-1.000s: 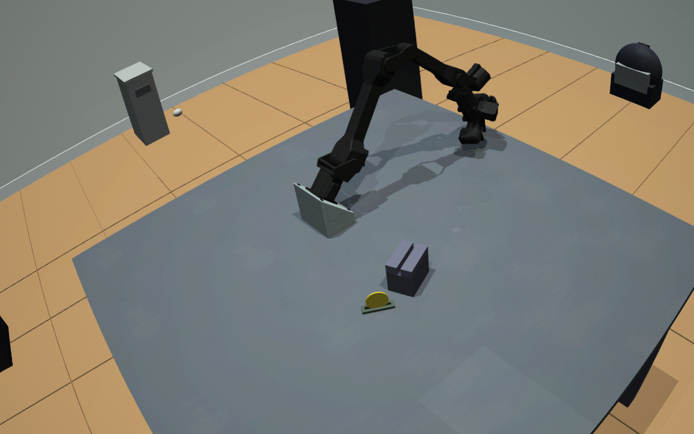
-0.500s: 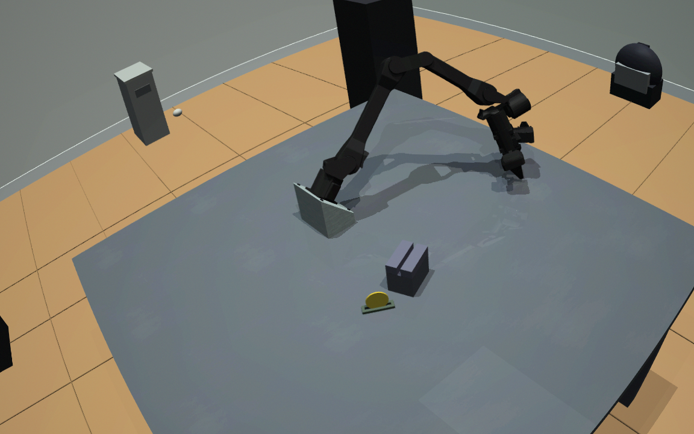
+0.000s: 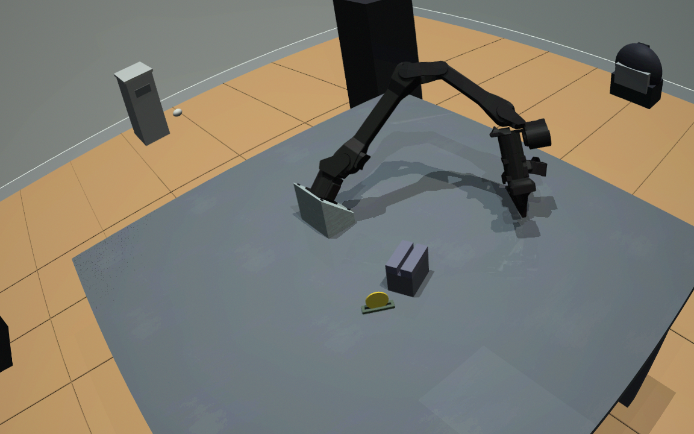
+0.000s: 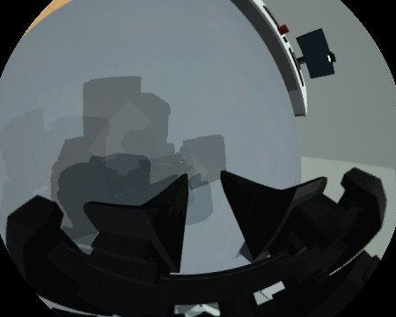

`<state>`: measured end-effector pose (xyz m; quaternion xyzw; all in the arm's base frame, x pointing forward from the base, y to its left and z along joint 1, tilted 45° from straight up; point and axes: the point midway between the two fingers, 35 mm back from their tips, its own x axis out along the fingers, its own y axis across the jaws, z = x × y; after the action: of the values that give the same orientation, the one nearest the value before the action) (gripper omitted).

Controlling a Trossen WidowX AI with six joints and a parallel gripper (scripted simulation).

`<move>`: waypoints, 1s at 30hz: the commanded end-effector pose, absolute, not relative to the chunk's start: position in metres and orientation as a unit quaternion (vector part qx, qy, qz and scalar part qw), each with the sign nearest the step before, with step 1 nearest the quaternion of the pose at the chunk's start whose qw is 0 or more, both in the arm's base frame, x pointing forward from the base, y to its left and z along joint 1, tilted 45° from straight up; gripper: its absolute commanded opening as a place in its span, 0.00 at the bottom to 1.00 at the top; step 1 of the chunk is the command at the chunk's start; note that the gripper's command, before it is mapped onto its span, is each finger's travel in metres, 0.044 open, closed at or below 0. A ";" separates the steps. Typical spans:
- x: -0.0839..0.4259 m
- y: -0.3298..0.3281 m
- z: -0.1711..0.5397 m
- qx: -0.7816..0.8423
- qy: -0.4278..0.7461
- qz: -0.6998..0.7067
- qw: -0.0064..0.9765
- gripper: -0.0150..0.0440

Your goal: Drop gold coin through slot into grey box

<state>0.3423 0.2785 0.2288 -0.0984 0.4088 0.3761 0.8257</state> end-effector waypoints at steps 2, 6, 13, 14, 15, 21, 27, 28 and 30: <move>0.378 0.221 0.174 -0.160 0.456 0.375 0.791 0.53; 0.396 0.167 0.134 -0.194 0.487 0.392 0.756 0.53; 0.402 0.067 0.072 -0.207 0.519 0.449 0.697 0.53; 0.400 0.054 0.064 -0.205 0.520 0.458 0.691 0.53; 0.398 0.041 0.057 -0.201 0.520 0.468 0.685 0.53; 0.374 -0.033 0.017 -0.169 0.498 0.529 0.666 0.53; 0.338 -0.094 -0.014 -0.125 0.437 0.577 0.678 0.53; 0.337 -0.096 -0.014 -0.122 0.432 0.580 0.680 0.53; 0.336 -0.096 -0.014 -0.121 0.429 0.581 0.681 0.53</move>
<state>0.3459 -0.0833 -0.0047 -0.1346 0.4576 0.5627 0.6752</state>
